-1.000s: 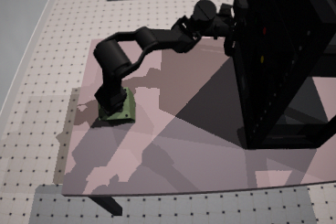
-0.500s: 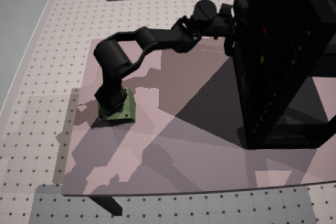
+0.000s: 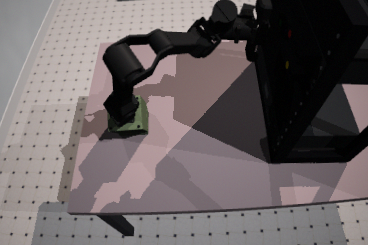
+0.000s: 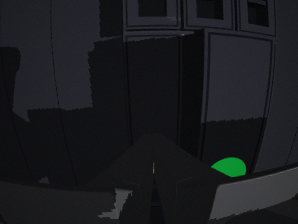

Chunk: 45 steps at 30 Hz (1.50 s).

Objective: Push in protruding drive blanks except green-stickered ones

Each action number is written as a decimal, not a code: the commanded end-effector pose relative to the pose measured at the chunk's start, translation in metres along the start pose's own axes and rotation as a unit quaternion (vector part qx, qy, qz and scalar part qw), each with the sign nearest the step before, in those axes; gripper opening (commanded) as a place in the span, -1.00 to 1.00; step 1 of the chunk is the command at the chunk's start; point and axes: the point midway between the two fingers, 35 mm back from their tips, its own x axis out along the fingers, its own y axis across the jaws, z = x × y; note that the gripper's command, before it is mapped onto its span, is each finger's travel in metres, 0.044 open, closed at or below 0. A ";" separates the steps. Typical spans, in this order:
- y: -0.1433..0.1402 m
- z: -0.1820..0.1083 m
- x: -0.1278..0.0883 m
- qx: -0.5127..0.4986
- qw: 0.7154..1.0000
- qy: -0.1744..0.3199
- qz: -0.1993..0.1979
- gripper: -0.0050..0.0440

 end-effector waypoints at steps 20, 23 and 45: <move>-0.012 0.000 0.005 0.009 1.000 -0.004 -0.014 -0.80; -0.012 0.000 0.005 0.009 1.000 -0.004 -0.014 -0.80; -0.013 0.001 0.009 0.009 1.000 -0.004 -0.014 -0.80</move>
